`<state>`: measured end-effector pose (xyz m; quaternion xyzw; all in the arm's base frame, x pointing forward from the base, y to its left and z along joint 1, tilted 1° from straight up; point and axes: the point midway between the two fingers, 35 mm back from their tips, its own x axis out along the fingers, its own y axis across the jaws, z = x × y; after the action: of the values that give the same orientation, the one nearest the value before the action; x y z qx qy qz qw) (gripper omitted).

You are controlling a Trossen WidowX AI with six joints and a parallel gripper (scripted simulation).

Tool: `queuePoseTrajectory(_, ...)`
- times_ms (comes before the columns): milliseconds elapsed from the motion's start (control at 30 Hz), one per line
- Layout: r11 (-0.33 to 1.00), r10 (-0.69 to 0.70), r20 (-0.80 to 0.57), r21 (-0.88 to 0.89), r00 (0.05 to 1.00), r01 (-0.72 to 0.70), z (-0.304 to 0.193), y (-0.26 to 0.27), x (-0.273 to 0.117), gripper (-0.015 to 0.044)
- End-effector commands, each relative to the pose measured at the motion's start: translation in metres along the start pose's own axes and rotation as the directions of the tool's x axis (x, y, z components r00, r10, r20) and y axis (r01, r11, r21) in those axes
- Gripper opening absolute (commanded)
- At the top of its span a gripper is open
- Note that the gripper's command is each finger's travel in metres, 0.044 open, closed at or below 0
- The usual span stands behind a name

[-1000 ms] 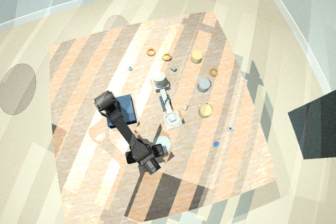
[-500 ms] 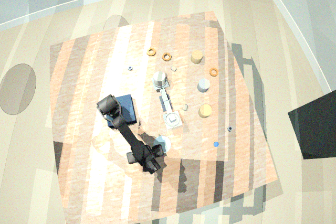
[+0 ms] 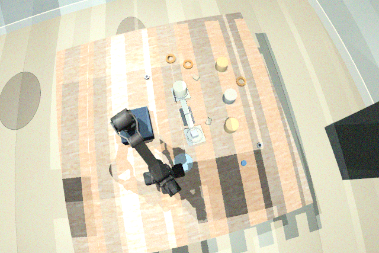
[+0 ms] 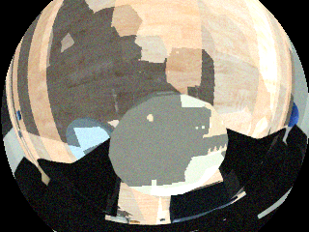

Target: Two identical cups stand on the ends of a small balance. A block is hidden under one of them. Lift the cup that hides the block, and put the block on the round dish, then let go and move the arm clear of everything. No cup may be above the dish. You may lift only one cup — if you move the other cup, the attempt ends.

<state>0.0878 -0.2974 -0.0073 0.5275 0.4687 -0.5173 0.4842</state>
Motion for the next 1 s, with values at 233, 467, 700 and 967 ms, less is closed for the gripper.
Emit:
queuePoseTrajectory(233,1.000,0.000,-0.001,0.000,1.000,0.000,0.000,0.000,0.000,0.0341)
queuePoseTrajectory(467,1.000,-0.001,-0.002,-0.005,1.000,0.001,0.000,0.000,-0.051,0.0440)
queuePoseTrajectory(700,1.000,0.008,0.011,-0.021,1.000,-0.008,0.000,0.006,-0.056,0.0387)
queuePoseTrajectory(967,0.996,0.039,0.032,-0.078,0.999,-0.036,-0.015,0.061,-0.069,0.0260)
